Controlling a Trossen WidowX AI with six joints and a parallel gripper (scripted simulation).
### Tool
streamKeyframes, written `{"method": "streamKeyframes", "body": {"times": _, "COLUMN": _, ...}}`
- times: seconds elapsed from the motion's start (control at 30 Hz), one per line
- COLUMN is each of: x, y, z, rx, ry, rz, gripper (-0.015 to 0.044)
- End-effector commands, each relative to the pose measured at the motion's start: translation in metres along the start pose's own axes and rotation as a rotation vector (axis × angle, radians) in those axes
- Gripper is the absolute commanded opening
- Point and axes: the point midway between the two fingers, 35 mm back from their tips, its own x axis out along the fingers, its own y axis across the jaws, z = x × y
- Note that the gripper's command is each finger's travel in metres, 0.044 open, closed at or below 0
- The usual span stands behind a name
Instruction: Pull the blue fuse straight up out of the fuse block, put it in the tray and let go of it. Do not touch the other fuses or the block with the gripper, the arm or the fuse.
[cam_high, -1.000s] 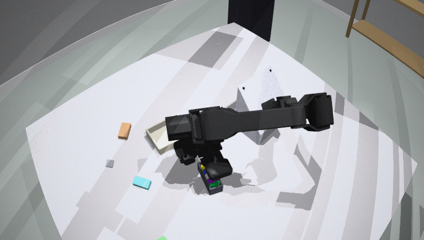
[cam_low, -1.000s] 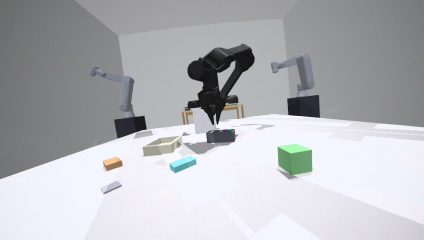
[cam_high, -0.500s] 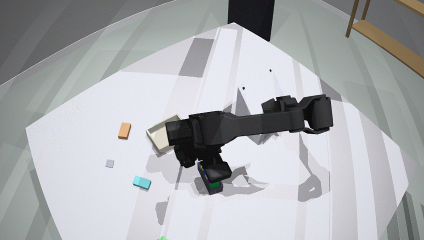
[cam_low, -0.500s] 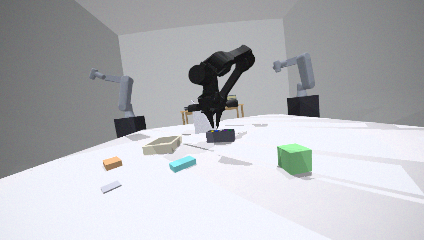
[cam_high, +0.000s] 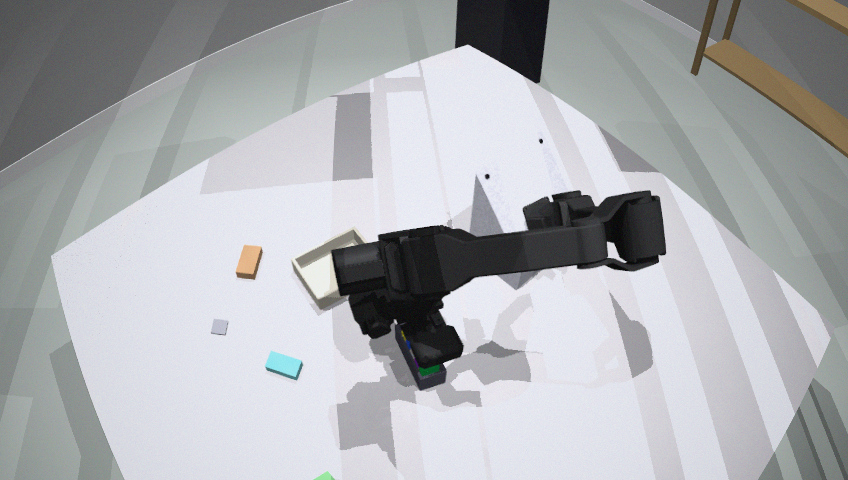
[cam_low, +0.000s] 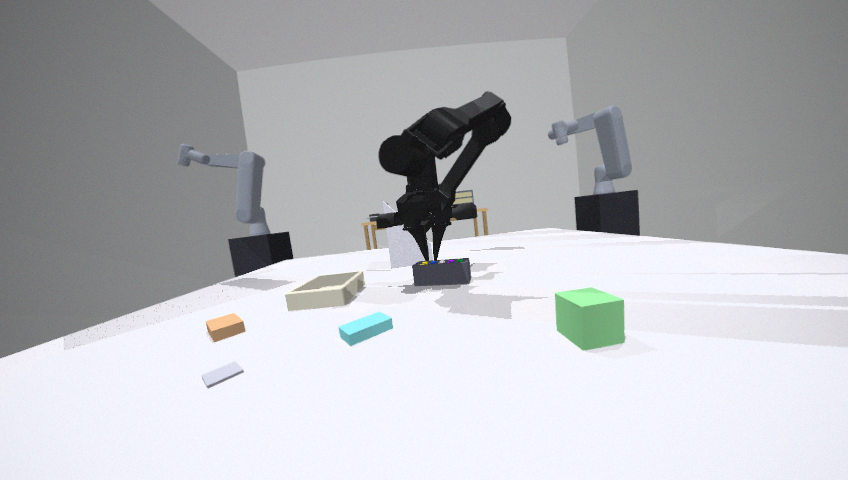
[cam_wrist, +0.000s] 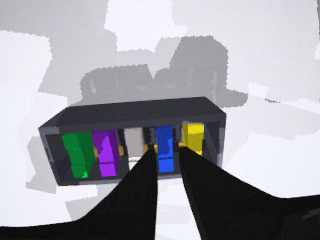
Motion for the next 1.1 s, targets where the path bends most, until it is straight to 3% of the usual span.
{"method": "streamKeyframes", "body": {"times": 0.0, "x": 0.0016, "y": 0.0004, "z": 0.0000, "rx": 0.004, "ry": -0.001, "rz": 0.005, "gripper": 0.0064}}
{"method": "streamKeyframes", "body": {"times": 0.47, "x": 0.0101, "y": 0.0005, "z": -0.0001, "rx": 0.004, "ry": -0.001, "rz": 0.005, "gripper": 0.0064}}
{"method": "streamKeyframes", "body": {"times": 0.8, "x": 0.0090, "y": 0.0004, "z": 0.0006, "rx": -0.002, "ry": -0.002, "rz": 0.000, "gripper": 0.0000}}
{"method": "streamKeyframes", "body": {"times": 1.07, "x": 0.0073, "y": 0.0004, "z": 0.0007, "rx": -0.001, "ry": -0.002, "rz": 0.000, "gripper": 0.0000}}
